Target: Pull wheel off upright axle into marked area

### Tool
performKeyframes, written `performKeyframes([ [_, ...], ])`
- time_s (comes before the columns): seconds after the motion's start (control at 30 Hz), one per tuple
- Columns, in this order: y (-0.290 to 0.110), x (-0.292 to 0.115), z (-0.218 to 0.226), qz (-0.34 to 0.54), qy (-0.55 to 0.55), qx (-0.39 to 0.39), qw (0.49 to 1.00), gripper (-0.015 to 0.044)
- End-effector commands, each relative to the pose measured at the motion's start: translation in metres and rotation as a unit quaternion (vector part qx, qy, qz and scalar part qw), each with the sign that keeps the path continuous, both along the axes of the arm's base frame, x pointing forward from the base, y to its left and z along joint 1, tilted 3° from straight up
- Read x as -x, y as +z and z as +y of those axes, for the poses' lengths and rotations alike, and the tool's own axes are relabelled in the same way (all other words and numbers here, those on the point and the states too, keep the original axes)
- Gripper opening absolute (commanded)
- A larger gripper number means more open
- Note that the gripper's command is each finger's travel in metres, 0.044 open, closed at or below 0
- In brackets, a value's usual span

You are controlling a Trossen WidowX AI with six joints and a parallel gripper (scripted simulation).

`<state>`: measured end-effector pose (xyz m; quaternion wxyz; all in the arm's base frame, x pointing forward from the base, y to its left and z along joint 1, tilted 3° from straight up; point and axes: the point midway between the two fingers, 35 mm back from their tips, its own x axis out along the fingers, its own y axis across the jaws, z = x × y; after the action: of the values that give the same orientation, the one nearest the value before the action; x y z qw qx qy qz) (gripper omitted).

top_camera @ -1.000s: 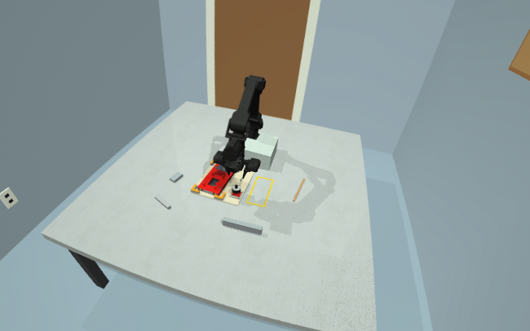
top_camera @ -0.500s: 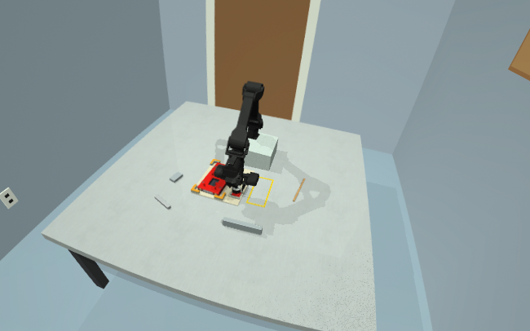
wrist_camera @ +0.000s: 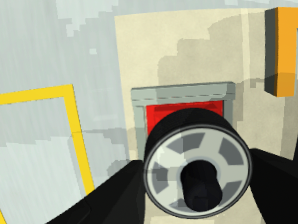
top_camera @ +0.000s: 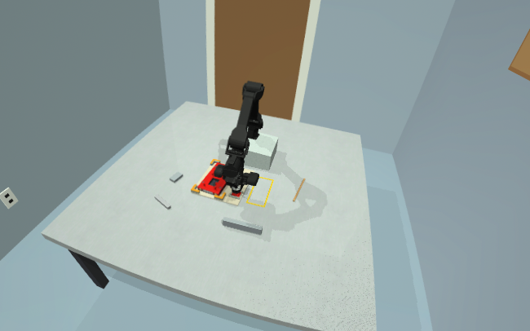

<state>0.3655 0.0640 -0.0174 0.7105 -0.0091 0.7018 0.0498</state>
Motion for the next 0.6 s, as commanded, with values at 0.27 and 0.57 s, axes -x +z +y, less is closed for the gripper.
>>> performKeyframes([
  [0.27, 0.0036, 0.0001, -0.0003, 0.0, 0.0, 0.0, 1.0, 0.0],
  [0.57, 0.0066, 0.0, -0.0005, 0.0, 0.0, 0.0, 1.0, 0.0],
])
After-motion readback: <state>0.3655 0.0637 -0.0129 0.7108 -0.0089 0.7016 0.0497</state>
